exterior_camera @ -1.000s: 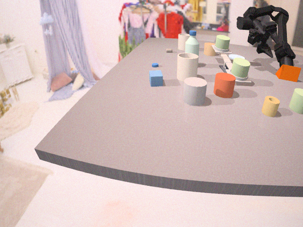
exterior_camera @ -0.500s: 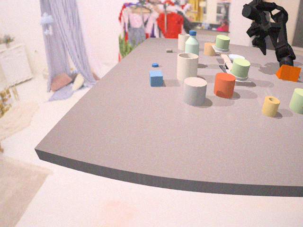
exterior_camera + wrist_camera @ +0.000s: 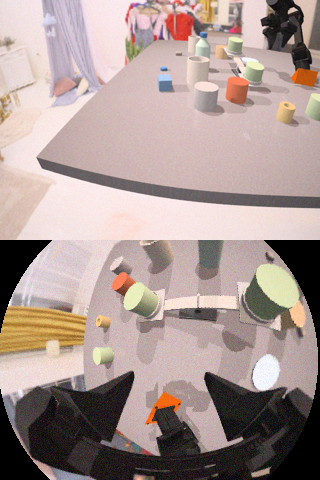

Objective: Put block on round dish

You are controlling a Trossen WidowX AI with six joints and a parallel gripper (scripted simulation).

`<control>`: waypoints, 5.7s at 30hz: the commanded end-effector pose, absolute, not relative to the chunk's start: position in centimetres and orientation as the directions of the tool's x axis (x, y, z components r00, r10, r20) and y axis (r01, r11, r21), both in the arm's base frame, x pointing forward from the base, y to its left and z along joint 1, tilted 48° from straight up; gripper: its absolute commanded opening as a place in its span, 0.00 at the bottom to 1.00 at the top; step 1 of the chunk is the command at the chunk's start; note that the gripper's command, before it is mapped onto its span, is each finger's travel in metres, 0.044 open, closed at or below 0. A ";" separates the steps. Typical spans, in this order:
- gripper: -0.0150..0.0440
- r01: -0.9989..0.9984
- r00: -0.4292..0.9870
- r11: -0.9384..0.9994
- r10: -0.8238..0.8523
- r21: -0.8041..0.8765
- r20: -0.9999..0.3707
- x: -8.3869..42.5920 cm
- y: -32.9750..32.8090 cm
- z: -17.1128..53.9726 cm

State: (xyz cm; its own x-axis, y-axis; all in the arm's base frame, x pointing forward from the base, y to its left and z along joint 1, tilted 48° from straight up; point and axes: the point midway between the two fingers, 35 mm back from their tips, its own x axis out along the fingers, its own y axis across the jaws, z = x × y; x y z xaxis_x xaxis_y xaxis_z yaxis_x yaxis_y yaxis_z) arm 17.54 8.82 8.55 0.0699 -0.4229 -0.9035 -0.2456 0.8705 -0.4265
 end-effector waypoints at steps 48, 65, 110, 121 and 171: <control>1.00 0.453 0.355 0.760 -0.634 -0.467 -0.687 26.0 17.7 8.2; 1.00 0.853 0.114 0.430 -0.708 -0.296 -0.697 28.8 18.0 1.5; 1.00 0.982 -0.058 0.081 -0.730 -0.170 -0.681 29.8 14.0 -6.8; 1.00 0.982 -0.058 0.080 -0.731 -0.170 -0.680 29.7 12.7 -8.0; 0.25 0.983 -0.041 0.095 -0.720 -0.157 -0.693 30.1 14.1 -6.9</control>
State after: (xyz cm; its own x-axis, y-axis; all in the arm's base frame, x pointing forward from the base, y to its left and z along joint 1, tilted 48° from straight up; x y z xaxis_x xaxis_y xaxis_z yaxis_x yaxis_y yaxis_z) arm 29.83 13.32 -7.25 -0.0547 -0.7296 -0.6816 0.9808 0.0886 -0.1736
